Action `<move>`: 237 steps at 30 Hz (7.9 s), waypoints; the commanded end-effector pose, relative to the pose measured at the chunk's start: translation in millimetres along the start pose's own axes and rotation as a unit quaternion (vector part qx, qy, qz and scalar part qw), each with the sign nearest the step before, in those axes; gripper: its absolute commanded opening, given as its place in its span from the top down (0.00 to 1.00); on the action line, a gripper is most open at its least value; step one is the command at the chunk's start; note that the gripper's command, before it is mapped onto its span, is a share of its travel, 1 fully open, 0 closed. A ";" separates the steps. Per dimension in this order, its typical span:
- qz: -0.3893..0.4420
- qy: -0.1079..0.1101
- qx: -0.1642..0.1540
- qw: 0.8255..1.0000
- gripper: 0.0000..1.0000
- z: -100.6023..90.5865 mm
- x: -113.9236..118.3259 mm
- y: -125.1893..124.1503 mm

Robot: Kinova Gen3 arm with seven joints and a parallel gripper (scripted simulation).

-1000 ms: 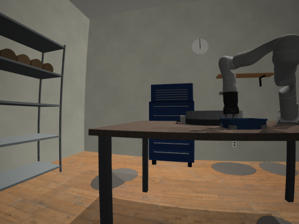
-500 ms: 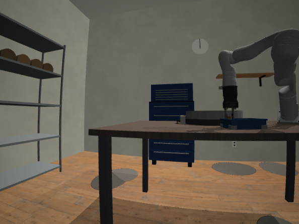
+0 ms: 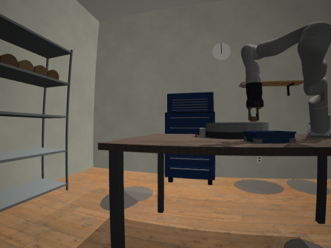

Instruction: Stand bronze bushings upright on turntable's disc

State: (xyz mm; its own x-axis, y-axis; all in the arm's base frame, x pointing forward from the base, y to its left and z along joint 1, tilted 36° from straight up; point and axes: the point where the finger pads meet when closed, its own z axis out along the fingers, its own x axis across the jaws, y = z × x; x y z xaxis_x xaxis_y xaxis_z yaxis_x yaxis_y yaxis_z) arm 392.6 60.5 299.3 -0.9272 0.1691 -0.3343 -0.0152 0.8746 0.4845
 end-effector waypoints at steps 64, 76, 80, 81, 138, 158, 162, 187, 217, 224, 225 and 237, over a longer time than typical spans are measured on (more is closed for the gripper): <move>0.003 -0.001 -0.007 1.000 1.00 -31.1 0.0 0.4; 0.004 0.000 -0.007 1.000 1.00 -30.4 2.7 -7.4; 0.004 0.000 -0.007 1.000 1.00 -30.2 3.7 -12.3; 0.004 0.000 -0.007 1.000 1.00 -30.2 4.0 -13.7; 0.002 -0.004 -0.006 1.000 1.00 -30.2 23.1 -148.6; 0.002 -0.005 -0.005 1.000 1.00 -30.0 35.1 -223.3; 0.002 -0.005 -0.005 1.000 1.00 -29.9 38.4 -243.7; 0.001 -0.006 -0.004 1.000 1.00 -29.8 56.3 -351.7; 0.001 -0.006 -0.004 1.000 1.00 -29.7 63.0 -391.4; 0.001 -0.006 -0.004 1.000 1.00 -29.7 63.0 -391.5; 0.001 -0.006 -0.004 1.000 1.00 -29.7 63.0 -391.5; 0.001 -0.006 -0.004 1.000 1.00 -29.7 63.0 -391.5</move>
State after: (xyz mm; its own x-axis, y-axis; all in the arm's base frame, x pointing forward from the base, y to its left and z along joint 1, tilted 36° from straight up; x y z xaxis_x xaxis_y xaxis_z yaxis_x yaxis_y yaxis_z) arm 327.6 -281.2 113.4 -0.9248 0.1814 -0.3344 -0.0105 0.8665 0.4990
